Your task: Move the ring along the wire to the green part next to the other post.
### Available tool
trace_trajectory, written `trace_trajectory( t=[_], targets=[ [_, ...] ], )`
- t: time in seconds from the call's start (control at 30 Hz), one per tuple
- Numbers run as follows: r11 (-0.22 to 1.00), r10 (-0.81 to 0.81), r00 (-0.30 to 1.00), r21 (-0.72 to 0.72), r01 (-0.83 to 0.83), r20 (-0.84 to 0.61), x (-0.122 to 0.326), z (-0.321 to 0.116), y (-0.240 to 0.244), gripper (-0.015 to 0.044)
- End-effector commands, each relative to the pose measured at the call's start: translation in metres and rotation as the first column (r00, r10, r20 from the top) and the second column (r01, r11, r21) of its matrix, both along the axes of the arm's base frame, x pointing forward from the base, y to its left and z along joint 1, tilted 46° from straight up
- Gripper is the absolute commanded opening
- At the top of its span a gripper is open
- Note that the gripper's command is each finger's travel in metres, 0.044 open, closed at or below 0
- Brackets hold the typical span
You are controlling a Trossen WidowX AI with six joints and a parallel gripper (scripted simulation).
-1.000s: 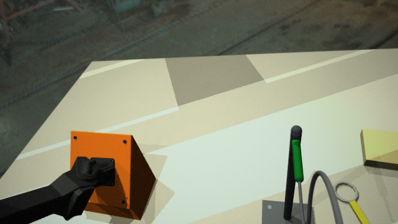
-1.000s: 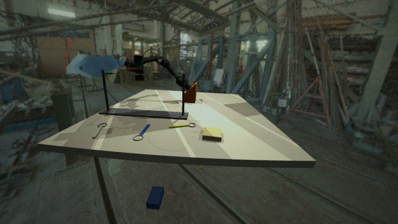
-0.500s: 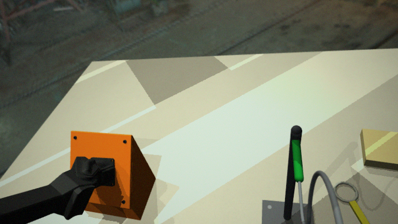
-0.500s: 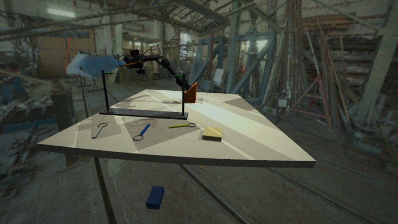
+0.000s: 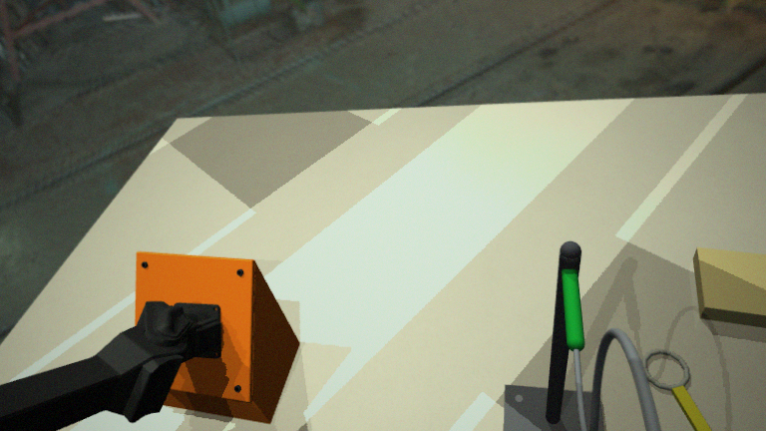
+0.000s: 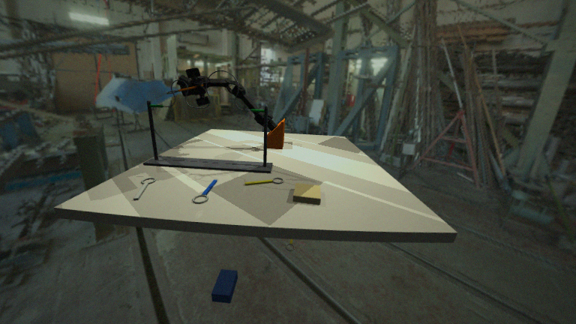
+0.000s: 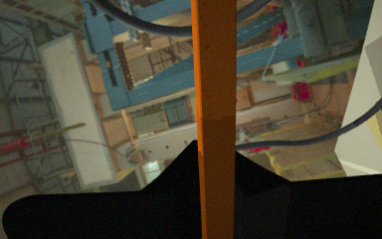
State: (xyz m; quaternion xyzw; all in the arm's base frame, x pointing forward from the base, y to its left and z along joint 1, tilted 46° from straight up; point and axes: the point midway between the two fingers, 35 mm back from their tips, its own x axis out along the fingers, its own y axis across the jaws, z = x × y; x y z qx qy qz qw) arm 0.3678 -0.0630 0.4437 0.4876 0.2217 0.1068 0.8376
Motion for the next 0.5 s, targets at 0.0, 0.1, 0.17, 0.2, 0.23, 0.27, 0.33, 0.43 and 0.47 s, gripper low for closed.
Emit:
trace_trajectory(
  t=[0.0, 0.1, 0.17, 0.2, 0.23, 0.27, 0.33, 0.43, 0.47],
  targets=[
    [0.999, -0.001, 1.000, -0.039, 0.001, -0.003, 0.001, -0.001, -0.001, -0.0150],
    [0.996, -0.002, 1.000, -0.084, 0.002, -0.004, 0.001, -0.003, -0.002, -0.0150],
    [0.993, -0.003, 1.000, -0.121, 0.002, -0.006, 0.001, -0.004, -0.004, -0.0150],
    [0.990, -0.003, 1.000, -0.142, 0.002, -0.006, 0.001, -0.005, -0.004, -0.0150],
    [0.987, -0.003, 1.000, -0.163, 0.002, -0.007, 0.001, -0.006, -0.005, -0.0150],
    [0.983, -0.004, 1.000, -0.183, 0.002, -0.008, 0.001, -0.007, -0.006, -0.0150],
    [0.974, -0.004, 1.000, -0.226, 0.002, -0.009, 0.001, -0.009, -0.008, -0.0150],
    [0.956, -0.006, 1.000, -0.293, 0.002, -0.011, 0.001, -0.012, -0.011, -0.0150],
    [0.949, -0.006, 1.000, -0.316, 0.002, -0.011, 0.001, -0.013, -0.012, -0.0150]
  ],
)
